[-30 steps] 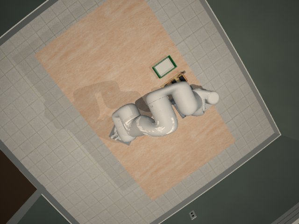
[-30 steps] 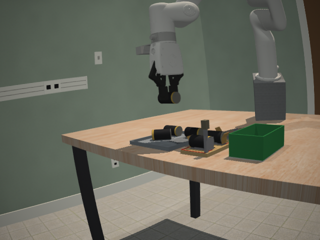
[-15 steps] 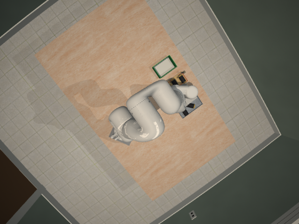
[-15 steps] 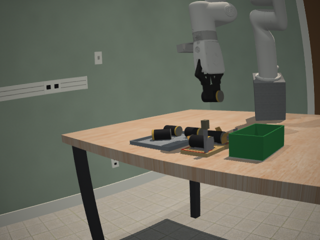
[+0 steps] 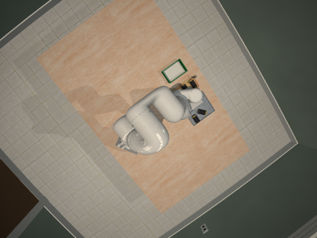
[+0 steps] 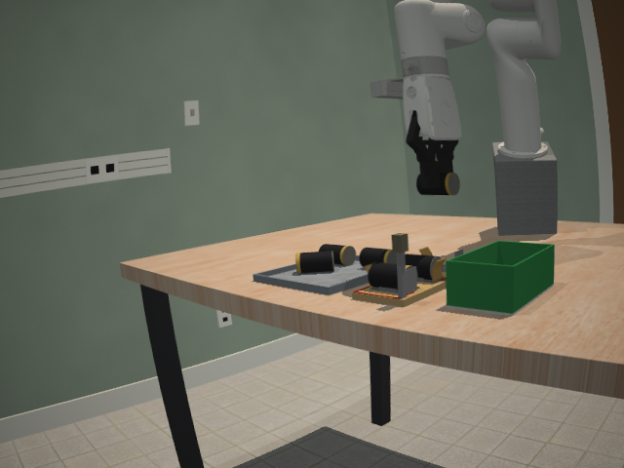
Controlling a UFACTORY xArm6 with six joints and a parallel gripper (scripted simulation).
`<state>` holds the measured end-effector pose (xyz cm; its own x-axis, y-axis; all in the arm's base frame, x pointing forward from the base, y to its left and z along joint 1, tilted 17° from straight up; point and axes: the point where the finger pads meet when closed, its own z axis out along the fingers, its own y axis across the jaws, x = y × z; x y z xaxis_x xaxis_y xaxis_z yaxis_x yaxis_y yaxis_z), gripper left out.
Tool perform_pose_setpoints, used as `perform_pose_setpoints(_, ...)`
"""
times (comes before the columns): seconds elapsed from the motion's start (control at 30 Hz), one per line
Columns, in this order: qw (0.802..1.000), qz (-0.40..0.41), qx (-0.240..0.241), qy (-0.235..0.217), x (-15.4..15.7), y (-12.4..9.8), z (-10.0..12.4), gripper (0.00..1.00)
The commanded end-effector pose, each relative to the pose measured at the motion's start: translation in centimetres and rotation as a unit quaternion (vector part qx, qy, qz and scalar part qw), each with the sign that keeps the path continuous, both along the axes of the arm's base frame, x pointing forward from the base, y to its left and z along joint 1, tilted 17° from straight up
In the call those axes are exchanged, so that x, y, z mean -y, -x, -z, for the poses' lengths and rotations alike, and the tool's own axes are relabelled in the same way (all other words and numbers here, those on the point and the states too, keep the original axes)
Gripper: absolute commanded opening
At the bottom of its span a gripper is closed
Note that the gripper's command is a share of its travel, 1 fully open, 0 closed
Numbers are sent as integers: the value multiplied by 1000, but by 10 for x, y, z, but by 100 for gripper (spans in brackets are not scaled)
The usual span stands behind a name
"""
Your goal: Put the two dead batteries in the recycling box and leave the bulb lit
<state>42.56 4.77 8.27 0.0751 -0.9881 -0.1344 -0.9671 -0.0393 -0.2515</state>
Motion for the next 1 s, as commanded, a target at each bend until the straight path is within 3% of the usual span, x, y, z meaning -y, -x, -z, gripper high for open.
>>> perform_pose_setpoints(0.0,1000,1,2,0,0,-1,-1,28)
perform_pose_setpoints(0.4,1000,1,2,0,-1,-1,0,28)
perform_pose_setpoints(0.7,1000,1,2,0,-10,-17,62,28)
perform_pose_setpoints(0.97,1000,1,2,0,-11,-18,65,28)
